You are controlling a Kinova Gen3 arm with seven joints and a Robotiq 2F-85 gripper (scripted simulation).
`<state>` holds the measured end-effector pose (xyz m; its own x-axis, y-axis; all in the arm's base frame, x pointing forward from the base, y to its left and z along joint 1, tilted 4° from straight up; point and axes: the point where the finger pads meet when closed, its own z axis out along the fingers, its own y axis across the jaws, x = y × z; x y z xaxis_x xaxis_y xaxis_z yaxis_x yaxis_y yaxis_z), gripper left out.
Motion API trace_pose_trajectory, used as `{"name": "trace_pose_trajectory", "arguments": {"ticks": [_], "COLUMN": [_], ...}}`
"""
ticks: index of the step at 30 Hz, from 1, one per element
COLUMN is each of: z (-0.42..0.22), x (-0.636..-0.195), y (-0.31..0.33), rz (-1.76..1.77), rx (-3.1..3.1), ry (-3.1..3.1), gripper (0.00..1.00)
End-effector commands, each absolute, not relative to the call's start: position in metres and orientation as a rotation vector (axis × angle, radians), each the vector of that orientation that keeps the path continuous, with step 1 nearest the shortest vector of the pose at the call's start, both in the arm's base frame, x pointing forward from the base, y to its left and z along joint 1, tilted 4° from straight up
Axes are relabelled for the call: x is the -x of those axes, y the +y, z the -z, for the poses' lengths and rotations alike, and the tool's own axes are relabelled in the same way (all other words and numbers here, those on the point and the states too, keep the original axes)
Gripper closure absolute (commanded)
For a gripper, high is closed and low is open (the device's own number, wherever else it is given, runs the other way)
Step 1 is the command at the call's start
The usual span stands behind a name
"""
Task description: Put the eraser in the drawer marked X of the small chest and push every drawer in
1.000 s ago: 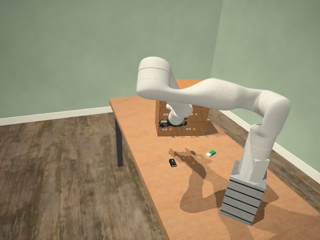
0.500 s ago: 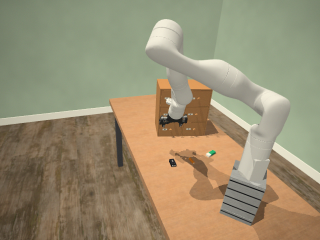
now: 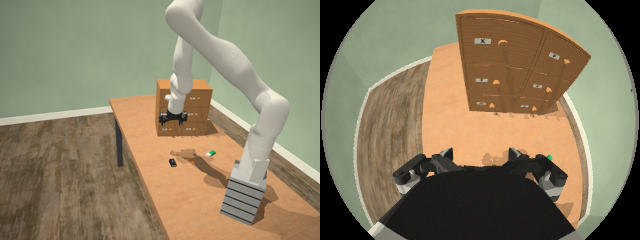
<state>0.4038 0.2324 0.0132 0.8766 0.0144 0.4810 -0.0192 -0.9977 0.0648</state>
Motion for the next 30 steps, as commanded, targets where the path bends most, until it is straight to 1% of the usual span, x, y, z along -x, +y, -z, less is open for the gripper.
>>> {"name": "trace_pose_trajectory", "arguments": {"ticks": [1,30], "z": [-0.022,-0.042], "x": [-0.409,-0.391], "y": [0.232,0.234], "rz": [-0.719,-0.329], "rx": [-3.006,-3.078], "ry": [-0.059,-0.069], "gripper": [0.00,0.00]}}
